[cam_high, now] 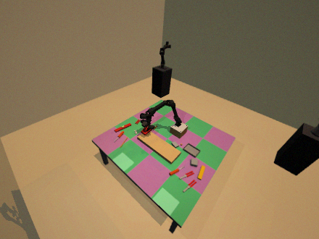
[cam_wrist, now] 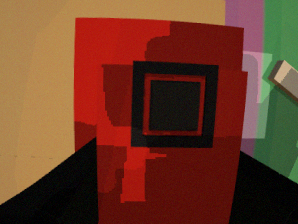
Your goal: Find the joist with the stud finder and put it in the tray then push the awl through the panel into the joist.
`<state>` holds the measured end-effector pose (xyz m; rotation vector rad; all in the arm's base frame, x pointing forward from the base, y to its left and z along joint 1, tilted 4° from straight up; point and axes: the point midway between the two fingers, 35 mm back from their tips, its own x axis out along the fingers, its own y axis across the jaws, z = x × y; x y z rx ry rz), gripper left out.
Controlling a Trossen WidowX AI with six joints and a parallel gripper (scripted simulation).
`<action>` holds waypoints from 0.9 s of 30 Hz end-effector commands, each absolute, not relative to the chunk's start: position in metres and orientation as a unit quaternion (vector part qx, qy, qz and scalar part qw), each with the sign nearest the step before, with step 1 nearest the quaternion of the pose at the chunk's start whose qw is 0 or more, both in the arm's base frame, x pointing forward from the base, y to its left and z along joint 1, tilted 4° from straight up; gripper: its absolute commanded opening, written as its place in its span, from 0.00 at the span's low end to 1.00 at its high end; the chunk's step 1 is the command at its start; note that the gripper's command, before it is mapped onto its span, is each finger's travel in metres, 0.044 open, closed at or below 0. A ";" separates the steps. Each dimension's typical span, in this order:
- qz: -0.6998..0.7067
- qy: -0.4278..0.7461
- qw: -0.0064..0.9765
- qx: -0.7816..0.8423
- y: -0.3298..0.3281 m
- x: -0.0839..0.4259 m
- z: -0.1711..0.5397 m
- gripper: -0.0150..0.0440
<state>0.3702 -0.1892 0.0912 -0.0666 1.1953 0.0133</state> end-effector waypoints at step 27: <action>0.010 0.562 0.826 -0.032 -0.190 0.376 0.032 0.25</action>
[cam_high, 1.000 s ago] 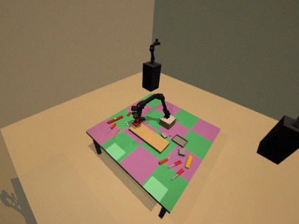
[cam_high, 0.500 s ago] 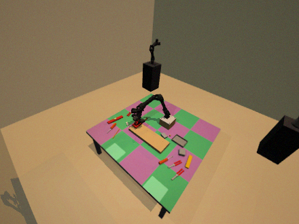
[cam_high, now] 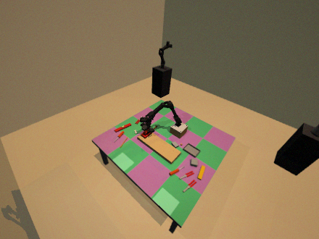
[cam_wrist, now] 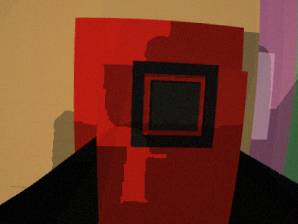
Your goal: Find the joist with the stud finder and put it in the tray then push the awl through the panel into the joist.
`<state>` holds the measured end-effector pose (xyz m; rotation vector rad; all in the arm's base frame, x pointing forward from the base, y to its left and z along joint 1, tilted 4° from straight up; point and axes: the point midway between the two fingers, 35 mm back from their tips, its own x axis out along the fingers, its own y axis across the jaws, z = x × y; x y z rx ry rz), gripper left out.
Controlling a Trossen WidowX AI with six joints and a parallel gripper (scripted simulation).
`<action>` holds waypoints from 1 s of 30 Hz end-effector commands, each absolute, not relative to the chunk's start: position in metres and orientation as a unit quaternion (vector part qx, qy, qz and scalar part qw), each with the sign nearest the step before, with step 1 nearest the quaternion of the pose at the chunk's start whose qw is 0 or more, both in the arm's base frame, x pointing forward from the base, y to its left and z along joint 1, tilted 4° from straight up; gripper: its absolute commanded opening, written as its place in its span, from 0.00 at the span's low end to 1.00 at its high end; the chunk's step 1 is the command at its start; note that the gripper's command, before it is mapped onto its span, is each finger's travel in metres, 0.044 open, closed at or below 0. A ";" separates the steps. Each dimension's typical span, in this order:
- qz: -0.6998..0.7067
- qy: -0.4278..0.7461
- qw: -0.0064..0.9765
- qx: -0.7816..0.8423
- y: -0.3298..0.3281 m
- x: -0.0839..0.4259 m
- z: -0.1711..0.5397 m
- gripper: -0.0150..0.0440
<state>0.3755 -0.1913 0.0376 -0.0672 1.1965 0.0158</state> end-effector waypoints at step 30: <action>0.012 0.562 0.826 -0.030 -0.126 0.373 0.027 0.25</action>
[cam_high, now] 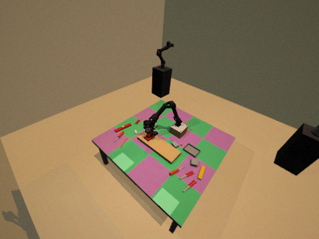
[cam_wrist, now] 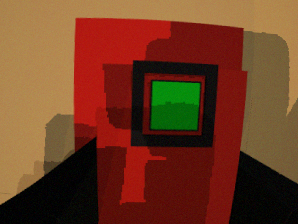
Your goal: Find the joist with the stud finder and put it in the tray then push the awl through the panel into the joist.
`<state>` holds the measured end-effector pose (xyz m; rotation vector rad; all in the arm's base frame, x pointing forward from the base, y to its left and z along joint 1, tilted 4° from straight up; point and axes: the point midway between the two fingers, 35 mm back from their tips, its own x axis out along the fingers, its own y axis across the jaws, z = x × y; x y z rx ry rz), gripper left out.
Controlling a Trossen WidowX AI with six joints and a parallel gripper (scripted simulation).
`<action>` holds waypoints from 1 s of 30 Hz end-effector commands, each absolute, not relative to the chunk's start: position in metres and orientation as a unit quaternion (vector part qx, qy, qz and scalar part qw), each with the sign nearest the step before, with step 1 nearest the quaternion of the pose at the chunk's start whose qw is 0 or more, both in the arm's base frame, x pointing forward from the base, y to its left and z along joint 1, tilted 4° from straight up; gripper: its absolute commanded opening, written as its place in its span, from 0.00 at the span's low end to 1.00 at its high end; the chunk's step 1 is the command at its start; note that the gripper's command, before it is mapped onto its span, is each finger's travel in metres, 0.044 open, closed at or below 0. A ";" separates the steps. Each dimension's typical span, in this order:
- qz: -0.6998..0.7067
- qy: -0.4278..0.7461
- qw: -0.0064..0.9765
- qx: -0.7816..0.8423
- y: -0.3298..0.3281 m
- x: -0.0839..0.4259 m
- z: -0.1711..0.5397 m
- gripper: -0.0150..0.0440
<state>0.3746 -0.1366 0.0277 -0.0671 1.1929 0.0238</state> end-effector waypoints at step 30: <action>0.014 0.562 0.826 -0.027 -0.042 0.369 0.023 0.25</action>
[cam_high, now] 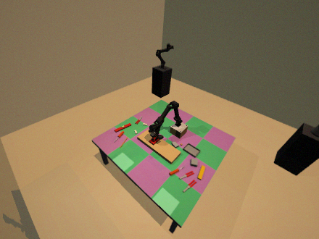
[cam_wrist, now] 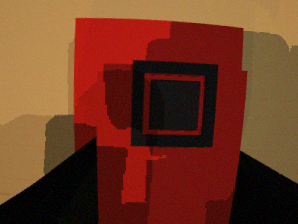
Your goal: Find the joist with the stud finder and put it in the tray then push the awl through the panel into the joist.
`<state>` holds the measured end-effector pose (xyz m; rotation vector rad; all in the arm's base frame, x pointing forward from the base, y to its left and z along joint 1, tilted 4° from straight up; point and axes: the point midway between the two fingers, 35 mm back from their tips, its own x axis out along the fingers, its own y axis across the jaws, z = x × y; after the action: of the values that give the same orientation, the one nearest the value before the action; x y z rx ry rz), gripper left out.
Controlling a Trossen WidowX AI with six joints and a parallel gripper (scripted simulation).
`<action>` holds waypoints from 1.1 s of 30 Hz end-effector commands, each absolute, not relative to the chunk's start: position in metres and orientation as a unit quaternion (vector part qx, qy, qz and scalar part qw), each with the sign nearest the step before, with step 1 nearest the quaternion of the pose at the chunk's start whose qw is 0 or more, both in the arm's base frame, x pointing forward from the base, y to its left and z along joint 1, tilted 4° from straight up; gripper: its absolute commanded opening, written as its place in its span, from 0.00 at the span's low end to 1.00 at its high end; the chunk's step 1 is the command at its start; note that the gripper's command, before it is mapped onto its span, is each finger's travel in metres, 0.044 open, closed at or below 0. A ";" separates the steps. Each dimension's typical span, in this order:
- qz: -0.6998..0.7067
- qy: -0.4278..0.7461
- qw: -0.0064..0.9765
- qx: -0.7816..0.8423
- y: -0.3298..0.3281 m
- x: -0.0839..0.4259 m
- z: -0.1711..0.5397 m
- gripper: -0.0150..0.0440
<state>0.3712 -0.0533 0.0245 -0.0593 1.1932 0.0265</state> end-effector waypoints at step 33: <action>0.016 0.562 0.826 -0.024 0.049 0.365 0.021 0.25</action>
<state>0.3651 0.0381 0.0215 -0.0533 1.1946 0.0300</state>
